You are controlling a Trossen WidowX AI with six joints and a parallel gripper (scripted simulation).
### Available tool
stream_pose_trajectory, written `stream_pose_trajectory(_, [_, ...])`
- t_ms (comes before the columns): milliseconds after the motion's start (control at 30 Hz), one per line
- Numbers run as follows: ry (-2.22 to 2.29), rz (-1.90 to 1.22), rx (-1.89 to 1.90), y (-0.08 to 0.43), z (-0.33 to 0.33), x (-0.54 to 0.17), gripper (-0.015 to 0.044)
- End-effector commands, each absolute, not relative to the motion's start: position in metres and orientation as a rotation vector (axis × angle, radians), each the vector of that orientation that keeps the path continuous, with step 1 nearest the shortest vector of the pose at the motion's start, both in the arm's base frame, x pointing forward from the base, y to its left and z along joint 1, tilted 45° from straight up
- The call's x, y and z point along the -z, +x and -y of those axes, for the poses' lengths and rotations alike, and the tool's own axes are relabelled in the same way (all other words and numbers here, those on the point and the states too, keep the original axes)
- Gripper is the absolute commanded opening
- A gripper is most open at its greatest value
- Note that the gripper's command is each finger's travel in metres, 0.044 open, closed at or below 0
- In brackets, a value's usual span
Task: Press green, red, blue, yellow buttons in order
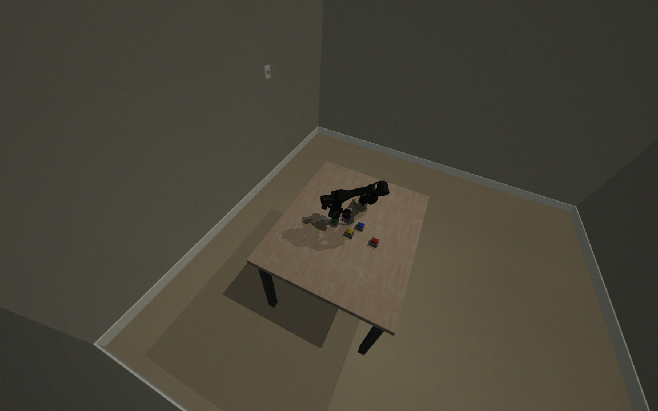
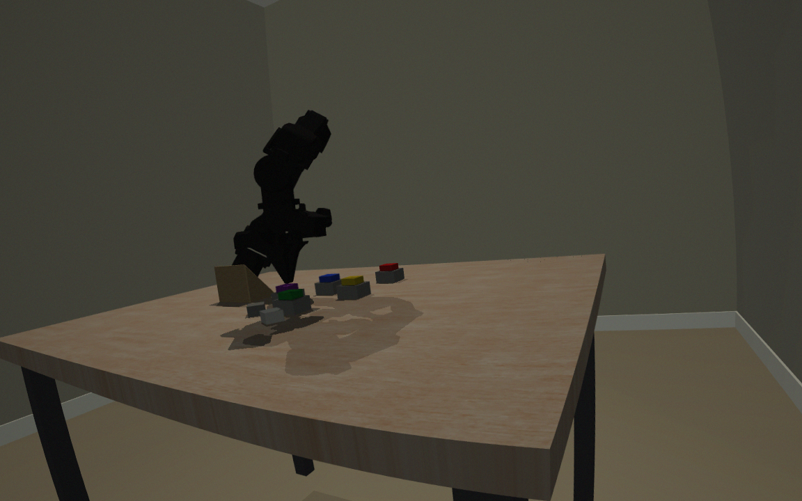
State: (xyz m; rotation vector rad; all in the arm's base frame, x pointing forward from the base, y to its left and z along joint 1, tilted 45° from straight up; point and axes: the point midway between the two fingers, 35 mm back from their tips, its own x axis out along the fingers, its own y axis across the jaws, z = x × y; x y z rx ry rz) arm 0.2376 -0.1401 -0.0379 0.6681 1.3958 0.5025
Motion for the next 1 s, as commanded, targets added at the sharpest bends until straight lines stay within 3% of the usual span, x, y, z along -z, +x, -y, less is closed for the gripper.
stream_pose_trajectory(0, [0.676,-1.397,-0.504,0.238,0.134,0.043,0.0020])
stream_pose_trajectory(967, [0.676,-1.397,-0.505,0.240,0.122,0.055,0.0020])
